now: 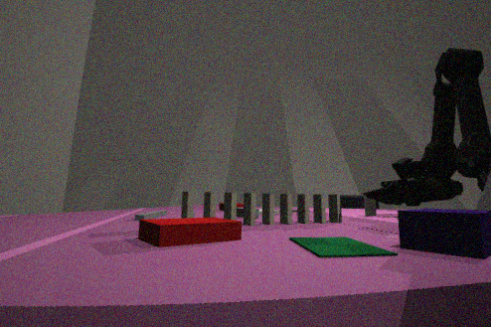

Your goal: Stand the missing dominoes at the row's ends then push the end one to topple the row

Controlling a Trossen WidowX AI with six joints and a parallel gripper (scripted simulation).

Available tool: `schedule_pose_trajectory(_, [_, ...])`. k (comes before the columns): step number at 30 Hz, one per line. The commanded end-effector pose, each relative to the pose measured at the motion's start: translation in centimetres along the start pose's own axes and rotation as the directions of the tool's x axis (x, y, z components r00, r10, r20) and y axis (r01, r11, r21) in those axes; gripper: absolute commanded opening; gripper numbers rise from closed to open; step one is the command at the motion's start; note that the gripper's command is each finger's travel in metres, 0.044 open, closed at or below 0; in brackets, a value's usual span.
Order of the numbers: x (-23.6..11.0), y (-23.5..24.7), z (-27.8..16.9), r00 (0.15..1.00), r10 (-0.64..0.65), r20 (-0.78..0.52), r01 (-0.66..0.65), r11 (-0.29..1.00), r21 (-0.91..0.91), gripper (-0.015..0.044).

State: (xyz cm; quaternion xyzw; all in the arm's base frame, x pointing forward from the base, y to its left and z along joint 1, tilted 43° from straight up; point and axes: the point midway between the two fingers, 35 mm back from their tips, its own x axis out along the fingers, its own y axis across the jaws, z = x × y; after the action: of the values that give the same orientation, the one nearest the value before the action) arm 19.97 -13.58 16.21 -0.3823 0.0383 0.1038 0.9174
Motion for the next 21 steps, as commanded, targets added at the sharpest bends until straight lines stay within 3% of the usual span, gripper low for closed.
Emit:
schedule_pose_trajectory(1, [0.0,0.0,-0.1,1.0,0.0,-0.005,0.0,1.0,0.005,0.0183])
schedule_pose_trajectory(11, [0.0,0.0,0.0,1.0,0.0,-0.005,0.0,1.0,0.005,0.044])
schedule_pose_trajectory(17, [-0.4,-0.1,4.5,1.0,0.0,0.0,0.0,1.0,0.0,0.044])
schedule_pose_trajectory(21, [-0.5,-0.1,5.0,1.0,-0.001,0.001,0.001,1.0,-0.001,0.044])
